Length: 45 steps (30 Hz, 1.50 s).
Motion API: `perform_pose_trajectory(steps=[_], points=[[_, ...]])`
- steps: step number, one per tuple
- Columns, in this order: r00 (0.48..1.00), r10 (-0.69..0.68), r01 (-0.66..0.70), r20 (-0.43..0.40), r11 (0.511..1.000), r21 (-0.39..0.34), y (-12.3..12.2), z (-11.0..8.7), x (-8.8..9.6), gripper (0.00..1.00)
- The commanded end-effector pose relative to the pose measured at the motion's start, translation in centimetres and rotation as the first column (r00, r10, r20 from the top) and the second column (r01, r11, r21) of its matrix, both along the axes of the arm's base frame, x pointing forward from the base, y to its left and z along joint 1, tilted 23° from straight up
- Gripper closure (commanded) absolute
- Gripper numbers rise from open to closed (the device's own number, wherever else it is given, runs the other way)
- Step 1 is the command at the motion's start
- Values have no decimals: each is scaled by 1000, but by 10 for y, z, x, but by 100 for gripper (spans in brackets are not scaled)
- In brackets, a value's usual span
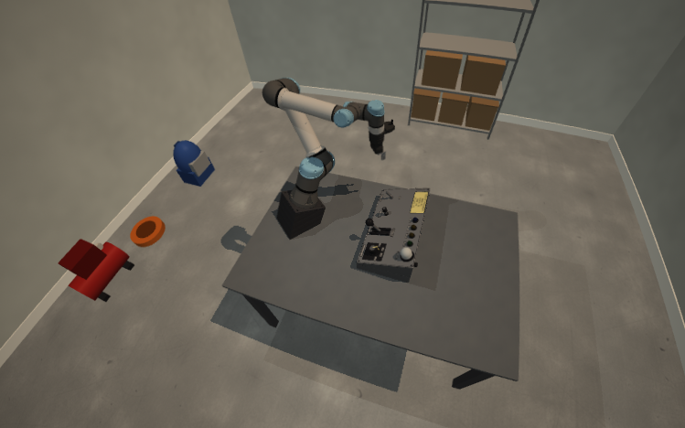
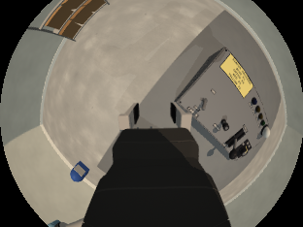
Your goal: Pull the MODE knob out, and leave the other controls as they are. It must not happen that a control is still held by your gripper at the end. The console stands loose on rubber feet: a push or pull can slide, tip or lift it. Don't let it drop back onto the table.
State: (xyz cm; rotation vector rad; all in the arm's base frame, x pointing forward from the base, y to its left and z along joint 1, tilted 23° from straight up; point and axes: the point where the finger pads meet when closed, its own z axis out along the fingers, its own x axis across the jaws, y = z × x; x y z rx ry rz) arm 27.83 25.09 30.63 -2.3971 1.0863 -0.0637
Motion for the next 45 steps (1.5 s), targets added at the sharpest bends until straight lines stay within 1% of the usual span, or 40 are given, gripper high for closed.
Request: perform_pose_trajectory(steps=[1, 19, 25, 32, 34, 37, 41, 45], points=[[1000, 0, 0, 1, 1000, 0, 0, 0, 0, 0], [1000, 0, 0, 1, 1000, 0, 0, 0, 0, 0], [1000, -21, 21, 0, 1000, -10, -2, -5, 0, 0], [993, -114, 114, 6, 992, -48, -11, -24, 1, 0], [993, -114, 114, 6, 992, -48, -11, -24, 1, 0], [983, -181, 182, 18, 981, -67, -17, -36, 2, 0], [955, -292, 296, 48, 952, -84, -28, -53, 3, 0], [904, -418, 425, 92, 902, -78, -41, -69, 3, 0]])
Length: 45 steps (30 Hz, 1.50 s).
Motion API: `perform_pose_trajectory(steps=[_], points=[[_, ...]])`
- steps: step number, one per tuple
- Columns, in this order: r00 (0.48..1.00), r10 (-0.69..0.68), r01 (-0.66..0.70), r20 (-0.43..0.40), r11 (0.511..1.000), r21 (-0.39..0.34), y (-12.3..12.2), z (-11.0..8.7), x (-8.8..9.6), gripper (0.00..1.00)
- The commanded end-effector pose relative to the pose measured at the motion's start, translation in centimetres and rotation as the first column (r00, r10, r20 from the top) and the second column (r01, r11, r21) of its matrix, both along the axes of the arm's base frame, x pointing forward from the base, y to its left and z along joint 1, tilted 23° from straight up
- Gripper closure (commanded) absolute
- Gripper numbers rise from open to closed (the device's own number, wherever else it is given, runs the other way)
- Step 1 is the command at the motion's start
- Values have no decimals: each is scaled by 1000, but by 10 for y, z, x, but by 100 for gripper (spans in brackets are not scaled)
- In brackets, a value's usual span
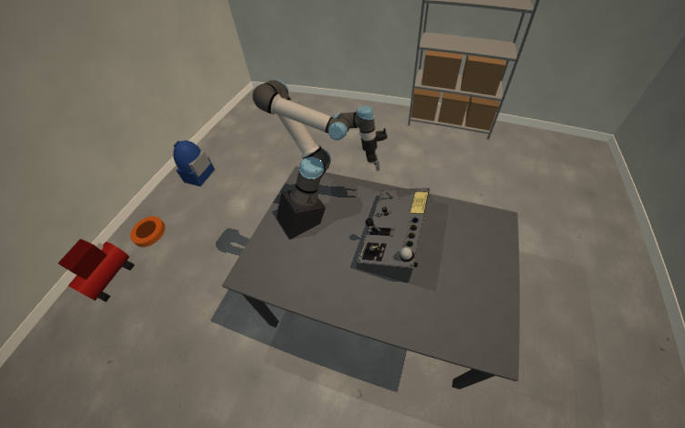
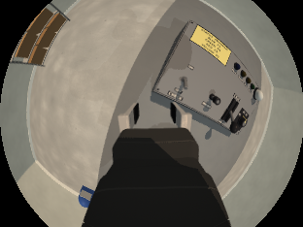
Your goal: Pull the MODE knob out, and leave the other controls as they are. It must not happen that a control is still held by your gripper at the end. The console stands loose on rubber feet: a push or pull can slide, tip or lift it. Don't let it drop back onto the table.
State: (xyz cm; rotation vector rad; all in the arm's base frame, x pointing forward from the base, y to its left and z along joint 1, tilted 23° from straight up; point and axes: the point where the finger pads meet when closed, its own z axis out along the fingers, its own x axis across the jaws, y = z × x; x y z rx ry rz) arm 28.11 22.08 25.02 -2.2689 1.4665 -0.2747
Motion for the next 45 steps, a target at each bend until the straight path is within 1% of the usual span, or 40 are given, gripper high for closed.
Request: perform_pose_trajectory(steps=[1, 4, 6, 7, 14, 18, 21, 23, 26, 30, 45], points=[[987, -150, 151, 52, 989, -2, -14, -16, 0, 0], [962, -256, 256, 96, 967, 17, -24, -25, 0, 0], [962, -256, 256, 96, 967, 17, -24, -25, 0, 0], [950, -291, 290, 110, 957, 28, -28, -28, -1, 0], [843, -502, 482, 192, 865, 141, -50, -38, -8, 0], [781, -586, 548, 216, 809, 213, -60, -41, -12, 0], [744, -630, 579, 223, 774, 256, -66, -42, -16, 0], [744, -630, 579, 223, 774, 256, -66, -42, -16, 0], [718, -658, 597, 226, 750, 286, -70, -43, -18, 0], [702, -675, 607, 228, 734, 305, -73, -43, -20, 0], [699, -678, 609, 228, 731, 308, -73, -44, -20, 0]])
